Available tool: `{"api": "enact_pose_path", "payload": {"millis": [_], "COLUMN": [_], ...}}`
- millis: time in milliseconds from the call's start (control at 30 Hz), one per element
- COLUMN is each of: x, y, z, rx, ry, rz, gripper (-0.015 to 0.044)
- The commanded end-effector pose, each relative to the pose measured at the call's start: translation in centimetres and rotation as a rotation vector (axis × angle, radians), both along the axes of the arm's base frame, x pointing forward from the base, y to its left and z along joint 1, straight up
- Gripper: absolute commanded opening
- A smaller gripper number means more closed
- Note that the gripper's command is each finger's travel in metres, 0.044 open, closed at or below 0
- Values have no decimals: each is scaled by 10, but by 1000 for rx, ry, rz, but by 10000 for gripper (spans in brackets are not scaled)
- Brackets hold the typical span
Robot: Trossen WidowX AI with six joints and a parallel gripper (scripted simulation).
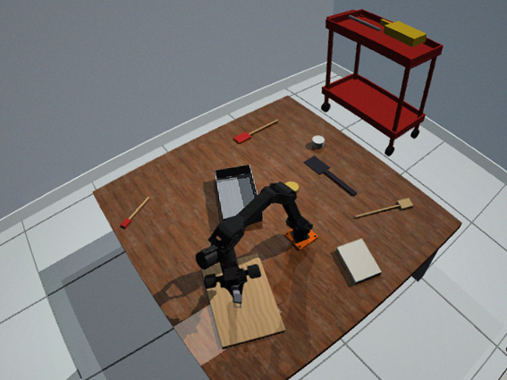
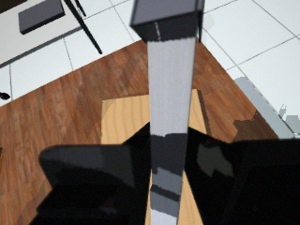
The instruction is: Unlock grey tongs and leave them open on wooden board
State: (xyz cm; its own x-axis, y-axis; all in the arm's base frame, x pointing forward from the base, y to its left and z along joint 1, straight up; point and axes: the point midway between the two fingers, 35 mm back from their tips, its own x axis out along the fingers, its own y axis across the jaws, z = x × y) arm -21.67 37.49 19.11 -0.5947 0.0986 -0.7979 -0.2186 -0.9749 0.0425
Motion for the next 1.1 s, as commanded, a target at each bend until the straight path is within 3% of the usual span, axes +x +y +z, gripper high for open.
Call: {"api": "enact_pose_path", "payload": {"millis": [0, 867, 1067], "x": [1, 28, 30], "y": [0, -22, -25], "z": [4, 24, 25], "rx": [15, 156, 166], "ry": [85, 538, 561], "rz": [-5, 49, 57], "gripper": [-150, -150, -150]}}
